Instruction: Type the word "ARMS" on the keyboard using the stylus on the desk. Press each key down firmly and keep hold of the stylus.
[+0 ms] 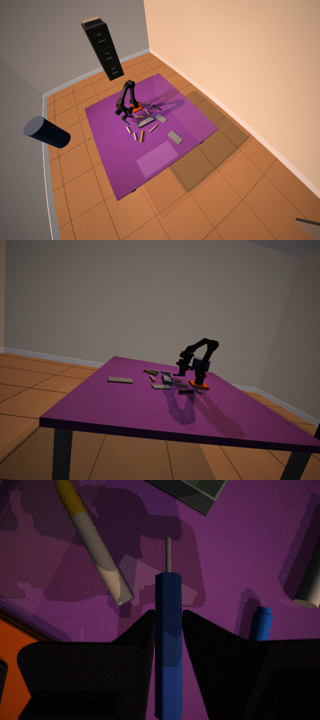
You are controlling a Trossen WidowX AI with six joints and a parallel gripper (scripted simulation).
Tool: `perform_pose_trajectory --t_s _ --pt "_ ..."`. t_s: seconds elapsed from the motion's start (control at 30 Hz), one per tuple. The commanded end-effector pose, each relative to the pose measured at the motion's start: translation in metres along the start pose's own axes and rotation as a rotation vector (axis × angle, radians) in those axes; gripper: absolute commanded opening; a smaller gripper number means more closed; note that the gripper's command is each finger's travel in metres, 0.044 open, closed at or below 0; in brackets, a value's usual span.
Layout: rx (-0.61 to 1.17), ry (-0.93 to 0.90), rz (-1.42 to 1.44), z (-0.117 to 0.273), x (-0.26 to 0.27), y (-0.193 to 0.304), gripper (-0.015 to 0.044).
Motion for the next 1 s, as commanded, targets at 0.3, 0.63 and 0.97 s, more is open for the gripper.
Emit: perform_pose_trajectory --t_s 0.3,0.63,0.97 --pt "0.22 -0.043 0.154 -0.015 0.011 -0.027 0.0" --pt "0.377 -0.044 0.291 -0.024 0.022 -0.047 0.0" --pt "0.525 -0.016 0.439 -0.033 0.035 -0.066 0.0"
Point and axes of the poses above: the point midway between the two fingers, 35 mm back from their tips, its own z axis back along the fingers, its own x axis across the jaws, y = z × x, the point moved 9 cm from there along z, back along the fingers, and after that the axes turned 14 degrees about -z, right-handed, at the moved point
